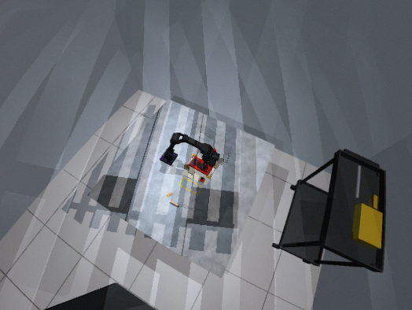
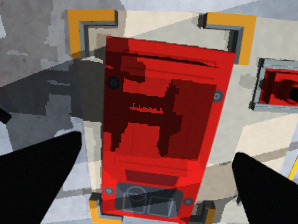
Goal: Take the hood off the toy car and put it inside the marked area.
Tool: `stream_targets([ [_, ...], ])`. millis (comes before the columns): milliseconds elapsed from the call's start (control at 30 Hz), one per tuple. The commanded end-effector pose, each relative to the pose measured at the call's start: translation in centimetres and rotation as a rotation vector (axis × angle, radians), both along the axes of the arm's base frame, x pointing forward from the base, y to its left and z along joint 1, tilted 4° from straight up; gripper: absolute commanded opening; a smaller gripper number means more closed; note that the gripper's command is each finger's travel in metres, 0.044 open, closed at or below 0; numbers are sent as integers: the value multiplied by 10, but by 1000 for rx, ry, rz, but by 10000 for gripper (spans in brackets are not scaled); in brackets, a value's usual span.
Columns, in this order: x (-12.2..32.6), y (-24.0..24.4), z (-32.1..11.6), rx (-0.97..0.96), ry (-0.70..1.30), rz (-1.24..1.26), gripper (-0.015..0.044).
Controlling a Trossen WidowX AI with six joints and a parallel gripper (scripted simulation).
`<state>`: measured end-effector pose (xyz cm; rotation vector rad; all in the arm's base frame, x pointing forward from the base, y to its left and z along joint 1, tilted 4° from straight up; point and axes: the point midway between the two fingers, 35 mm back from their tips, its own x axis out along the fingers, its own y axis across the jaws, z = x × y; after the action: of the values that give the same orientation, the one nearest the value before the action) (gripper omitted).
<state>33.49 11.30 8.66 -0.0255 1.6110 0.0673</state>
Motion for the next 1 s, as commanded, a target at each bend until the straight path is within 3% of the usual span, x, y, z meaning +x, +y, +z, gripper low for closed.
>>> stream_targets([
  [0,0,-1,-5,-5,2,-2,440],
  [967,-3,-1,-28,-5,2,-2,440],
])
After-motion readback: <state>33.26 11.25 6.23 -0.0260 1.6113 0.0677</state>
